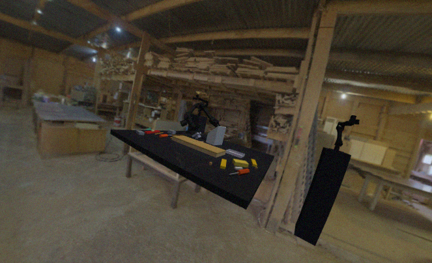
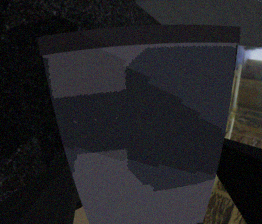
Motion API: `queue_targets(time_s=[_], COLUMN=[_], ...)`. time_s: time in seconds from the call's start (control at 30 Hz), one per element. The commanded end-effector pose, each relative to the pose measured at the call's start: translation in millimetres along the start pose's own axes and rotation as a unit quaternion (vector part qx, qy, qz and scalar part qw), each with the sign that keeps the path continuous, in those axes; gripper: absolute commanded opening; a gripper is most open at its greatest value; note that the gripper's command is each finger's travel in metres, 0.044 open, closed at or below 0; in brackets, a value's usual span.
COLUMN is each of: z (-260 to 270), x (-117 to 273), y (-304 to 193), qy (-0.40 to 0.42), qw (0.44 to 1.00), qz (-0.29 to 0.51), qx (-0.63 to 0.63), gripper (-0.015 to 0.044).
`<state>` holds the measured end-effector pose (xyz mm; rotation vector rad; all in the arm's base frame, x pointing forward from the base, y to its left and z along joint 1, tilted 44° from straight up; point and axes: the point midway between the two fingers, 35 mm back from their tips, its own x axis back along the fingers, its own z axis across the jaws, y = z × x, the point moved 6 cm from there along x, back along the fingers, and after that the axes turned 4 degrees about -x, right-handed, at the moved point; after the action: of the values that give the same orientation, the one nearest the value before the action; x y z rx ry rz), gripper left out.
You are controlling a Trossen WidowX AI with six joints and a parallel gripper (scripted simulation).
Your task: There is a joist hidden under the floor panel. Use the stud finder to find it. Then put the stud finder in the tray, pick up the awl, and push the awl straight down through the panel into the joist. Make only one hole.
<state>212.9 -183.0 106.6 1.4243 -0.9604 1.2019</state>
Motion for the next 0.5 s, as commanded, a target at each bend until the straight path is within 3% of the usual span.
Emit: queue_targets(time_s=[0.0, 0.47], z=[1.4, 9.0], x=[-0.2, -1.4], y=[-0.8, -0.7], qy=[-0.019, -0.053], qw=[1.0, 0.999], qz=[0.001, 0.001], qx=[0.003, -0.002], gripper=[0.0, 0.0])
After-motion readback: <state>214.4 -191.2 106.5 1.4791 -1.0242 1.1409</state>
